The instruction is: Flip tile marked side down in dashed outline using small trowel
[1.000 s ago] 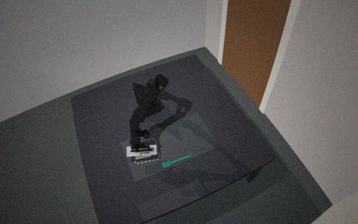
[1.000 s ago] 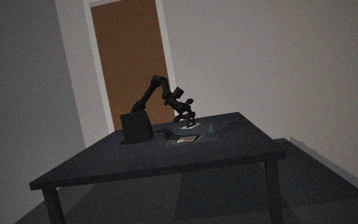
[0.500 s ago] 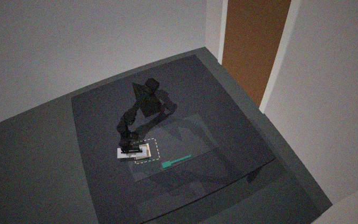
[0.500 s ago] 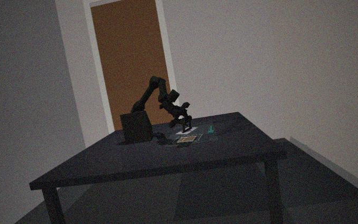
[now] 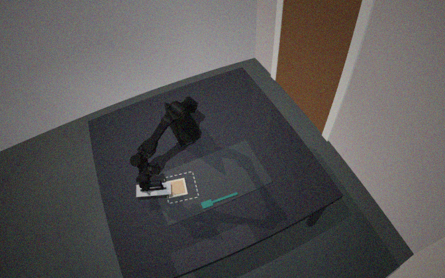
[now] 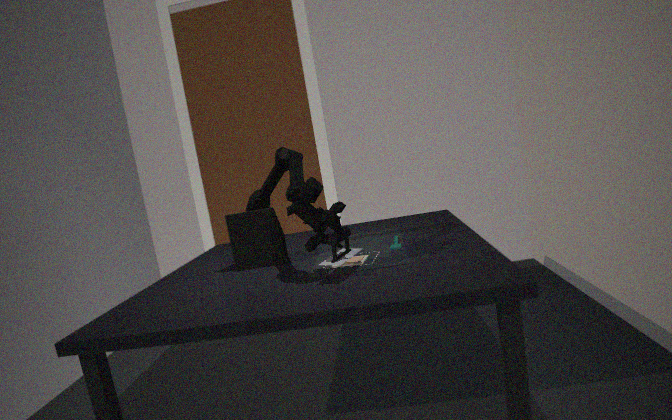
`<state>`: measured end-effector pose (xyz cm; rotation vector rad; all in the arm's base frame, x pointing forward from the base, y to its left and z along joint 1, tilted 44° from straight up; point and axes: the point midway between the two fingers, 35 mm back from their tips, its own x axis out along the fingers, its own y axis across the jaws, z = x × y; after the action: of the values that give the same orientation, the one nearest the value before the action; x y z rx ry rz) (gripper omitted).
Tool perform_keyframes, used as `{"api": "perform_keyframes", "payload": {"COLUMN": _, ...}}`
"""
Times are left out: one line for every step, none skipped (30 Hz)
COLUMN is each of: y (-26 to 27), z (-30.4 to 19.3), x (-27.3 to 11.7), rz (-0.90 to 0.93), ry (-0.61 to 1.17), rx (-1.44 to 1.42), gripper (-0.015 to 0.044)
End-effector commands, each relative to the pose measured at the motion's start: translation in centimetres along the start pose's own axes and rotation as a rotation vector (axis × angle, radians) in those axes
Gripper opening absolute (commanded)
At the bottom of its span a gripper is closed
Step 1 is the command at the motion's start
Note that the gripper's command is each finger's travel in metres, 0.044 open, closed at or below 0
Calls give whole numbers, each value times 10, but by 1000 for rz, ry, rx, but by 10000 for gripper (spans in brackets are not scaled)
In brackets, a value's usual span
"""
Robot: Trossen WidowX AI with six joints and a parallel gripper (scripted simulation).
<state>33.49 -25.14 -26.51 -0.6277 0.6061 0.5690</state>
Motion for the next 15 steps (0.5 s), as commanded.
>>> {"api": "perform_keyframes", "payload": {"y": 1, "z": -16, "x": -3, "rz": -21, "ry": -6, "rx": -5, "gripper": 0}}
{"api": "perform_keyframes", "payload": {"y": 3, "z": -20, "x": -3, "rz": -22, "ry": -8, "rx": -4, "gripper": 0}}
{"api": "perform_keyframes", "payload": {"y": 5, "z": -24, "x": -3, "rz": -24, "ry": -10, "rx": -3, "gripper": 0}}
{"api": "perform_keyframes", "payload": {"y": 8, "z": -28, "x": -3, "rz": -26, "ry": -12, "rx": -2, "gripper": 0}}
{"api": "perform_keyframes", "payload": {"y": 10, "z": -32, "x": -3, "rz": -28, "ry": -14, "rx": 0, "gripper": 0}}
{"api": "perform_keyframes", "payload": {"y": 12, "z": -35, "x": -3, "rz": -29, "ry": -15, "rx": 1, "gripper": 0}}
{"api": "perform_keyframes", "payload": {"y": 14, "z": -37, "x": -2, "rz": -30, "ry": -16, "rx": 1, "gripper": 0}}
{"api": "perform_keyframes", "payload": {"y": 14, "z": -38, "x": -2, "rz": -30, "ry": -17, "rx": 1, "gripper": 0}}
{"api": "perform_keyframes", "payload": {"y": 18, "z": -31, "x": 0, "rz": -10, "ry": -11, "rx": 14, "gripper": 0}}
{"api": "perform_keyframes", "payload": {"y": 17, "z": -29, "x": 1, "rz": -6, "ry": -8, "rx": 15, "gripper": 0}}
{"api": "perform_keyframes", "payload": {"y": 14, "z": -25, "x": 2, "rz": 0, "ry": -4, "rx": 16, "gripper": 0}}
{"api": "perform_keyframes", "payload": {"y": 11, "z": -20, "x": 3, "rz": 7, "ry": 0, "rx": 18, "gripper": 0}}
{"api": "perform_keyframes", "payload": {"y": 9, "z": -16, "x": 4, "rz": 14, "ry": 5, "rx": 19, "gripper": 0}}
{"api": "perform_keyframes", "payload": {"y": 6, "z": -11, "x": 5, "rz": 21, "ry": 10, "rx": 21, "gripper": 0}}
{"api": "perform_keyframes", "payload": {"y": 4, "z": -6, "x": 6, "rz": 28, "ry": 15, "rx": 23, "gripper": 0}}
